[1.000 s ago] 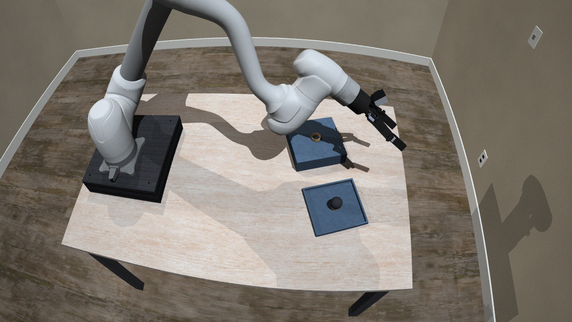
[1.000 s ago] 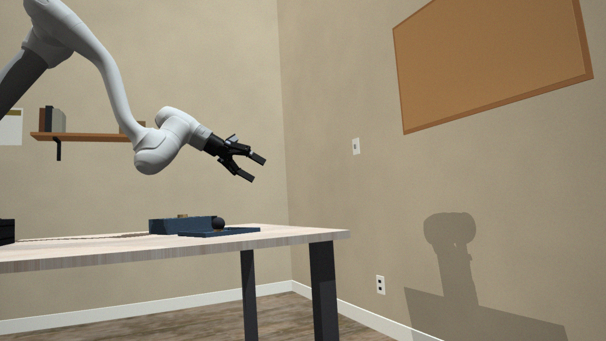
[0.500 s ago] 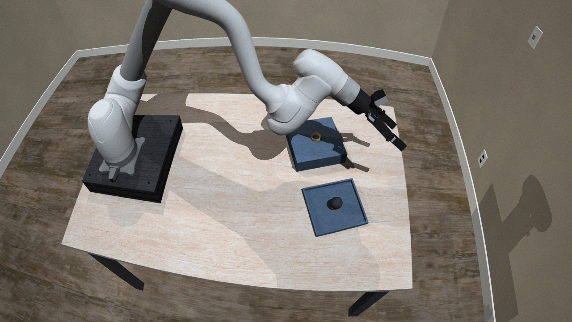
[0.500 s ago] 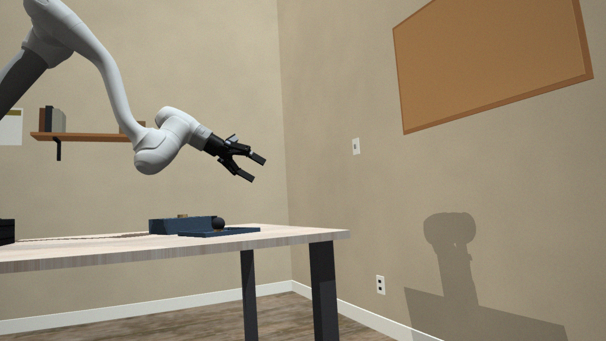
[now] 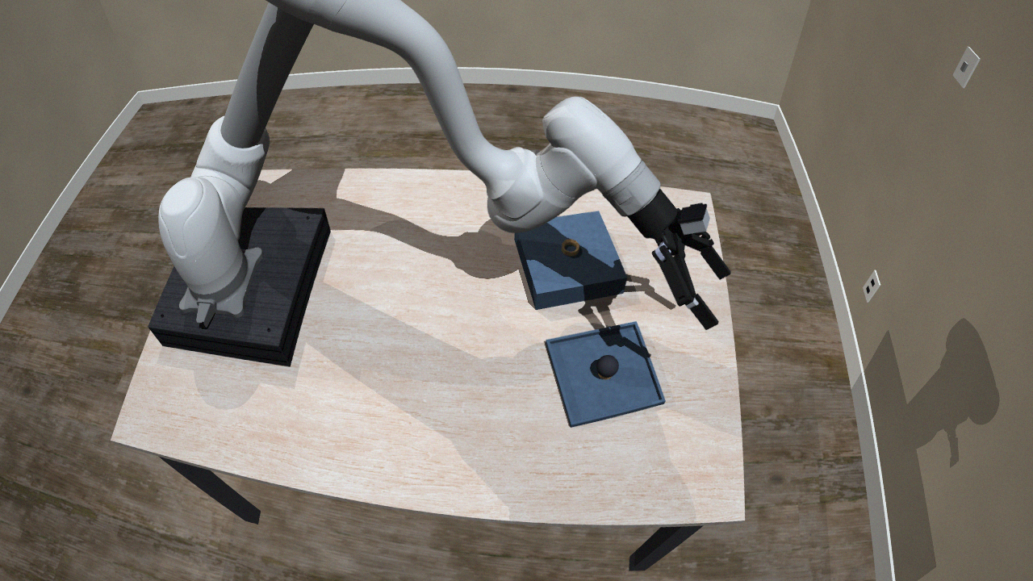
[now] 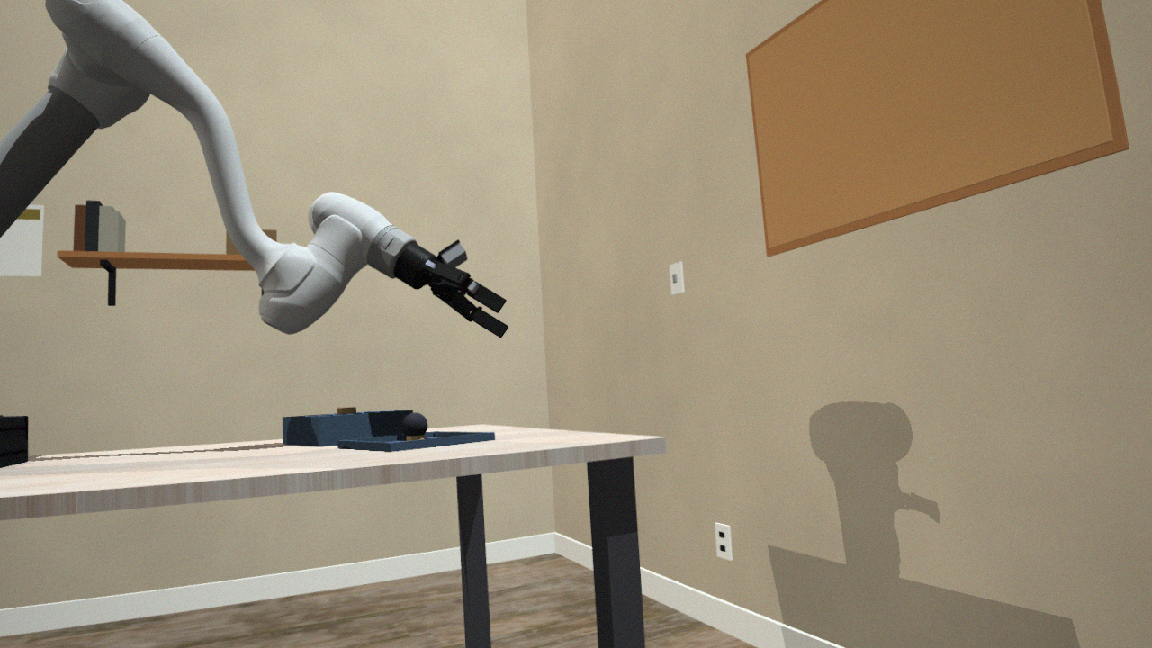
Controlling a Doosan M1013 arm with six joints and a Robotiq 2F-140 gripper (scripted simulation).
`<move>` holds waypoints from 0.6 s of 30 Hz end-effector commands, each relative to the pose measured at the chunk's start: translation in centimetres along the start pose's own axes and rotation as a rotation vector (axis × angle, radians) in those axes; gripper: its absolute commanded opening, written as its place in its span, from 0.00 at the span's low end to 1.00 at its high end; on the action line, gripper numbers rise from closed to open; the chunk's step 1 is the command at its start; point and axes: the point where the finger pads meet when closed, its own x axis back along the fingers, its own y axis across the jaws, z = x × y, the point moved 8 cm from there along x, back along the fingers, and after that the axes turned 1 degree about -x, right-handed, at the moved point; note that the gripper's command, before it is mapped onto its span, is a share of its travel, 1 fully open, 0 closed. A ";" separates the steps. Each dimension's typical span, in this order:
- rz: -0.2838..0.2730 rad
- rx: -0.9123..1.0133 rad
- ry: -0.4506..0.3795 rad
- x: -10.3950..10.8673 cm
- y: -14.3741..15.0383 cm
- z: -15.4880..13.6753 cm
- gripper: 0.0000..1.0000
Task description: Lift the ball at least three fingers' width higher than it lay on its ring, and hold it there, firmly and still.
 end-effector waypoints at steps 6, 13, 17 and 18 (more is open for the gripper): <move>-0.153 -0.223 -0.170 -1.4 6.2 -1.5 1.00; -0.252 -0.416 -0.344 -1.5 10.0 -4.5 1.00; -0.282 -0.500 -0.430 -1.2 11.1 -5.9 1.00; -0.282 -0.500 -0.430 -1.2 11.1 -5.9 1.00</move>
